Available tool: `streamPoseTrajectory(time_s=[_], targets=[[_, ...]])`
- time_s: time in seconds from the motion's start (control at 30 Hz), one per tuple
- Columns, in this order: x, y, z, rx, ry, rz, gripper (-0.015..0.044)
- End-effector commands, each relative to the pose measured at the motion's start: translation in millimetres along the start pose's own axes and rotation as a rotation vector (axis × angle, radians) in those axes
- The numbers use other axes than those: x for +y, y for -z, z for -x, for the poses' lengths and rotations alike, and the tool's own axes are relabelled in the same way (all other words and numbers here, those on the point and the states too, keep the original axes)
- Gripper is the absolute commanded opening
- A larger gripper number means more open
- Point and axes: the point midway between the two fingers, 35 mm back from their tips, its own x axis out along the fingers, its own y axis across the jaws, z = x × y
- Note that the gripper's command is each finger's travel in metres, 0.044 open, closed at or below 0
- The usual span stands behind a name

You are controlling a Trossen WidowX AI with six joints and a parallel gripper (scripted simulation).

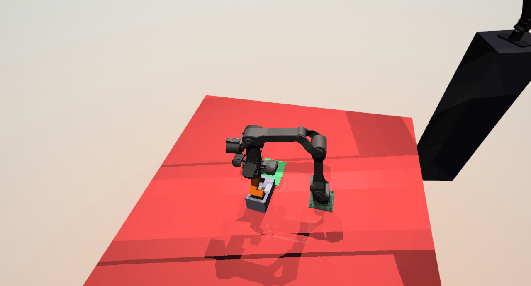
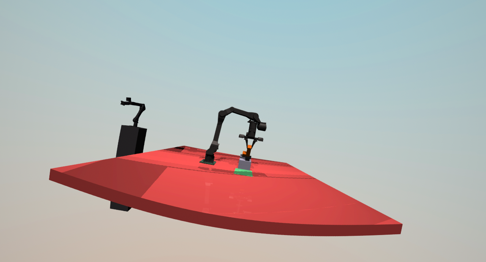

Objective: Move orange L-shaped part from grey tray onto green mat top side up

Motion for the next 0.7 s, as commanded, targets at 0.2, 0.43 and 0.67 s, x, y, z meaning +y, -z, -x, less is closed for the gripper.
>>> streamPoseTrajectory(time_s=[0.2,0.43,0.67], targets=[[0.2,6.6,4.5,-0.004,0.001,0.006,0.0000],[2.0,36.3,2.0,-0.002,0.001,0.006,0.0000],[4.0,66.6,1.5,0.001,0.001,0.006,0.0000]])
